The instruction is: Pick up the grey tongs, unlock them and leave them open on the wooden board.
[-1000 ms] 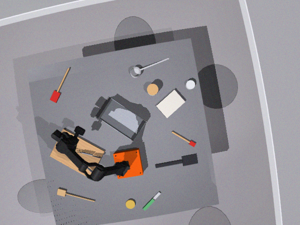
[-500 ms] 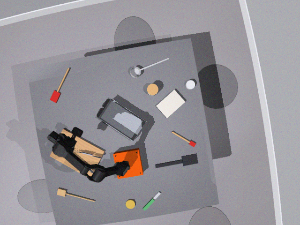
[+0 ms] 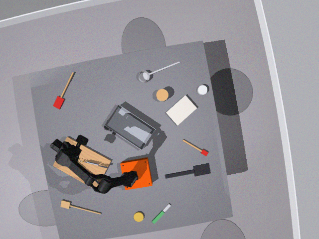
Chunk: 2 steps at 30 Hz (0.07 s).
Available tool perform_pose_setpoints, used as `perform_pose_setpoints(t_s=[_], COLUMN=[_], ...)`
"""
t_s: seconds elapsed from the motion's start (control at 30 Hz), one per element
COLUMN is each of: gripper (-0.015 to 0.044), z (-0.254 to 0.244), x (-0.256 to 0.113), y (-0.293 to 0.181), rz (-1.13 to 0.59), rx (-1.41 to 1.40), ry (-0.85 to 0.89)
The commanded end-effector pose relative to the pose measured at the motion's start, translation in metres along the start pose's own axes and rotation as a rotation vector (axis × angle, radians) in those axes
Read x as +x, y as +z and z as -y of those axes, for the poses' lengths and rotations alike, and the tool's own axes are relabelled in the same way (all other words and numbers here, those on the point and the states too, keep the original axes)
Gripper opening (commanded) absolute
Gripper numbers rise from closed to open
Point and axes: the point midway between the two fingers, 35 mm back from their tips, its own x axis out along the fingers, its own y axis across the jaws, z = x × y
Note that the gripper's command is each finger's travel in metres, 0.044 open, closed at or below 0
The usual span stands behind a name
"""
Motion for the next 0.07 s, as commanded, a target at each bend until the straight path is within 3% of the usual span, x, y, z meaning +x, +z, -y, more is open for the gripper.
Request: perform_pose_setpoints(t_s=[0.0, 0.03], gripper=[0.044, 0.044], z=[0.0003, 0.0003], x=[-0.0002, -0.0002], y=[-0.0004, -0.0004], rz=[-0.002, -0.002], rx=[0.004, 0.004], ry=[-0.001, -0.001])
